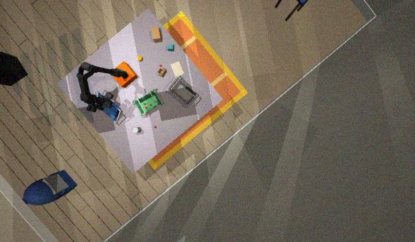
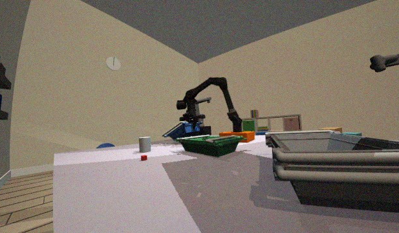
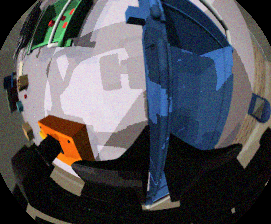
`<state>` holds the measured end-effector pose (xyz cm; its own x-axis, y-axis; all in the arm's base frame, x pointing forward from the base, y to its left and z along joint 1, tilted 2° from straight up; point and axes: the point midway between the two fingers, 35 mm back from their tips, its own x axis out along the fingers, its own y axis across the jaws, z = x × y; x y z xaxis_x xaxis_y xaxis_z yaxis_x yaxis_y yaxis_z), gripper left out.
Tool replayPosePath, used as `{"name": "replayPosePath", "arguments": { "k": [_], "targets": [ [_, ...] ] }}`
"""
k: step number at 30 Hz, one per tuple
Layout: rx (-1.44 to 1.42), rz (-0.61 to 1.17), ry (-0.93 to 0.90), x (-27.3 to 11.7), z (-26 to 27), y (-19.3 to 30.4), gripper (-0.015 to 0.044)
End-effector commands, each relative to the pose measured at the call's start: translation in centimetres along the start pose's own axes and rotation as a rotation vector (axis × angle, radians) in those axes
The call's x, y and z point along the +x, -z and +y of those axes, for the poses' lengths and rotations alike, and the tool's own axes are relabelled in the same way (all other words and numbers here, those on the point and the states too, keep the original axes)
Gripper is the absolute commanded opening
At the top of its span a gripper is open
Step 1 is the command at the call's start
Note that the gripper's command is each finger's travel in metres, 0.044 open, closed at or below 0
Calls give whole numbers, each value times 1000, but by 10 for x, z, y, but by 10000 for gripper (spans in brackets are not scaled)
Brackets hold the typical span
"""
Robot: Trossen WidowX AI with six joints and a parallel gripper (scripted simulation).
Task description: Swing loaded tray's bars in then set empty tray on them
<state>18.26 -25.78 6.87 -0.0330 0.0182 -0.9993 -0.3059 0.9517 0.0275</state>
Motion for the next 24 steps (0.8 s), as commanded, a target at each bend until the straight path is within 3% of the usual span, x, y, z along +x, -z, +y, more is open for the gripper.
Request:
{"name": "replayPosePath", "arguments": {
  "k": [1, 15, 24],
  "targets": [
    [1, -13, 36, -26, -10, -4, 0],
    [1, -14, 37, -90, -15, -5, 0],
    [1, -14, 37, -94, -15, -5, 0]
  ]
}}
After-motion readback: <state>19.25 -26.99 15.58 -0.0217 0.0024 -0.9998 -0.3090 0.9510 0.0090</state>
